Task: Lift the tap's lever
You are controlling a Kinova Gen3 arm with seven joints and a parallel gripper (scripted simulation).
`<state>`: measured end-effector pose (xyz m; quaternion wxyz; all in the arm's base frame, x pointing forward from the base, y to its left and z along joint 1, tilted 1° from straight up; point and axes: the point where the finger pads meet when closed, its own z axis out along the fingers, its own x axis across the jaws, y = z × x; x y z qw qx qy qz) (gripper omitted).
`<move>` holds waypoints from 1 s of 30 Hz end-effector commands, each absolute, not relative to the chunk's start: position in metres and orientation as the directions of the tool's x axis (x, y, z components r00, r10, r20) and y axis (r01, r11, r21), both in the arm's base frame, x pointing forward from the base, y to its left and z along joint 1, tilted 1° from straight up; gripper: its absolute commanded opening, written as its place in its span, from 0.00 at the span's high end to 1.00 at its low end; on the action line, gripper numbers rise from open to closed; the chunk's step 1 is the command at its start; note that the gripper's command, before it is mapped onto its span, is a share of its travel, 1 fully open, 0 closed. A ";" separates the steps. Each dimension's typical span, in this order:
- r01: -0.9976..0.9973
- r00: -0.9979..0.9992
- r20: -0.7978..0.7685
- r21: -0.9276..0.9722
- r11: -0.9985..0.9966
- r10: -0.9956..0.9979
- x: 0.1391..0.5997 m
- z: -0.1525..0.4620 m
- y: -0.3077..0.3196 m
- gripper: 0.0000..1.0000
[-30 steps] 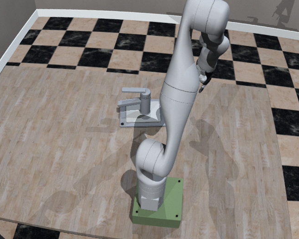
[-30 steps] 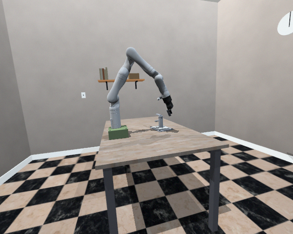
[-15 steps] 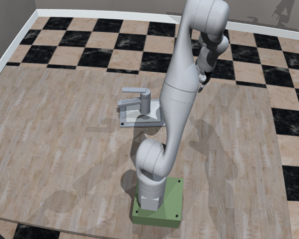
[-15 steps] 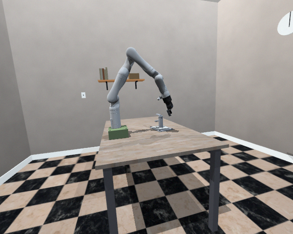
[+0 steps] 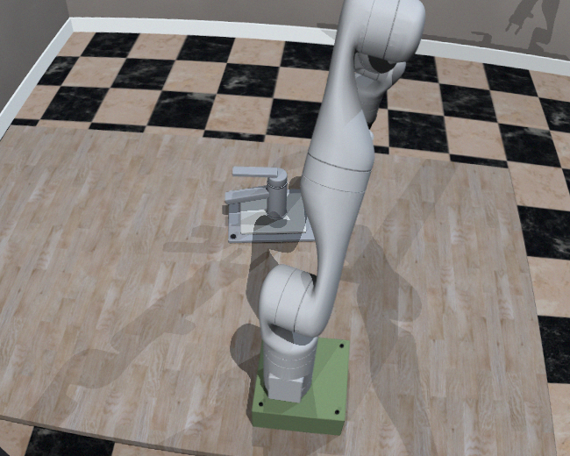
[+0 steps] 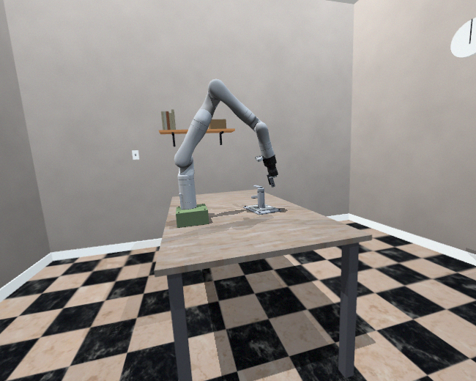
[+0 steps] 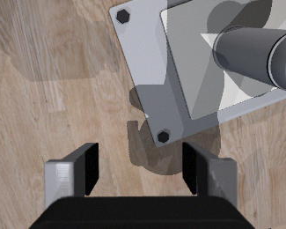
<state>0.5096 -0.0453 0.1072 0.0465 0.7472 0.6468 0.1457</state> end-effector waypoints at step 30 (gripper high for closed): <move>0.345 -0.939 0.016 0.086 0.935 0.345 0.482 0.131 0.128 0.00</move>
